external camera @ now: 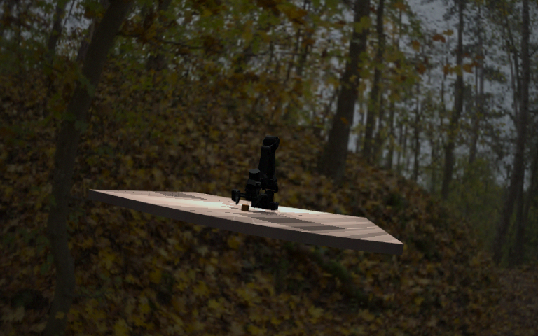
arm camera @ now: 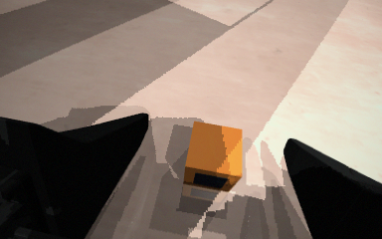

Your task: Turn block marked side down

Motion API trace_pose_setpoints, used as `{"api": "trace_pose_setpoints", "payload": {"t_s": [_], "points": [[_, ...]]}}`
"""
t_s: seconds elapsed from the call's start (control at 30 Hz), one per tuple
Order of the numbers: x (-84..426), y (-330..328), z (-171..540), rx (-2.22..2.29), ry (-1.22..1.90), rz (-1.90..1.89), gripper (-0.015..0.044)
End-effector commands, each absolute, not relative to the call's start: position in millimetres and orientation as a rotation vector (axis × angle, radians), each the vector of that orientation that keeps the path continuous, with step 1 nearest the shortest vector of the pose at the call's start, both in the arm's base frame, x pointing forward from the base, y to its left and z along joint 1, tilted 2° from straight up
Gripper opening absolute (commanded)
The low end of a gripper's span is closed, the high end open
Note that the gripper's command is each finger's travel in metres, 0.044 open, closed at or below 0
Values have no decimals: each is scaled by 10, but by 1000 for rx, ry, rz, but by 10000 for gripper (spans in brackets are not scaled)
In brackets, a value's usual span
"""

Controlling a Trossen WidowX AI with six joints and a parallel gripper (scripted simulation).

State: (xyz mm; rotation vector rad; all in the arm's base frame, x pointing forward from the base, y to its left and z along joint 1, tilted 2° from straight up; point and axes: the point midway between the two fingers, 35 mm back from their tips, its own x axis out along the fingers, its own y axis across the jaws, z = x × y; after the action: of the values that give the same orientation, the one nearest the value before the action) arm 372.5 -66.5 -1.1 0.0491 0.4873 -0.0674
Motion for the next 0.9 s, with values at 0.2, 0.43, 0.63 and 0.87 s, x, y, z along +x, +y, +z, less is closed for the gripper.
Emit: {"api": "trace_pose_setpoints", "payload": {"t_s": [0.2,0.43,0.63,0.87], "points": [[3721,-661,-14,55,487,-65,440],[3721,-661,-14,55,487,-65,440],[3721,-661,-14,55,487,-65,440],[3769,-679,-9,57,537,-66,440]]}}
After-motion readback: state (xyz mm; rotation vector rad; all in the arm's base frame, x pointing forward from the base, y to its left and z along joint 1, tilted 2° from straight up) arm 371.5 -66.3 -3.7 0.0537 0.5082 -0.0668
